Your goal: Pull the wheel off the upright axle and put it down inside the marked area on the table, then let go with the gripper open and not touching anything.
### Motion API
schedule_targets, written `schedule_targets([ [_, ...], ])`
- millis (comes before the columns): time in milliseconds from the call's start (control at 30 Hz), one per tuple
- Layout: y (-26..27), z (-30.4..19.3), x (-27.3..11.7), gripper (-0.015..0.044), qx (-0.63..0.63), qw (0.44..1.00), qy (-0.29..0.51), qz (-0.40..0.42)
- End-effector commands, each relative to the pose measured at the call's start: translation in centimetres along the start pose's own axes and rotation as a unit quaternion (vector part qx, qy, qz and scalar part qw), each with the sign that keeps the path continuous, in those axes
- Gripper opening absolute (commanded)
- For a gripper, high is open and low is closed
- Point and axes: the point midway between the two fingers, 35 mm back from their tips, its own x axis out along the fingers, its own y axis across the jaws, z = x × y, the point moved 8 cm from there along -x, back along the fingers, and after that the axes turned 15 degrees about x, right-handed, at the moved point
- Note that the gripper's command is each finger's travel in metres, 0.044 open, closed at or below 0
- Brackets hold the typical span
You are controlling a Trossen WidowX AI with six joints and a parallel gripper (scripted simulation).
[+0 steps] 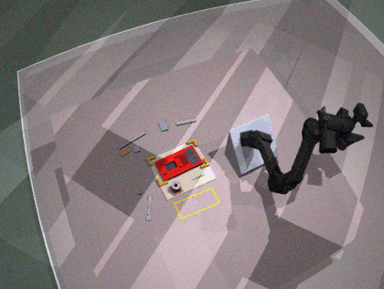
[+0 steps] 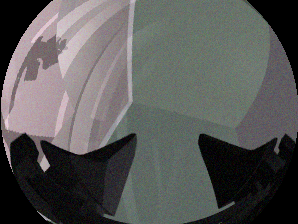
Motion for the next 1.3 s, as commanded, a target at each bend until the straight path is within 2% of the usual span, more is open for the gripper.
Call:
schedule_targets([
  [0,-1.5,1.9,-0.9,0.0300,-0.055,0.997,-0.030,-0.050],
  [533,-5.2,7.7,-6.6,0.0300,-0.197,0.944,-0.120,-0.235],
  [867,-7.1,11.5,-12.2,0.0300,-0.289,0.865,-0.160,-0.379],
  [1267,-7.5,14.0,-18.5,0.0300,-0.350,0.769,-0.181,-0.504],
])
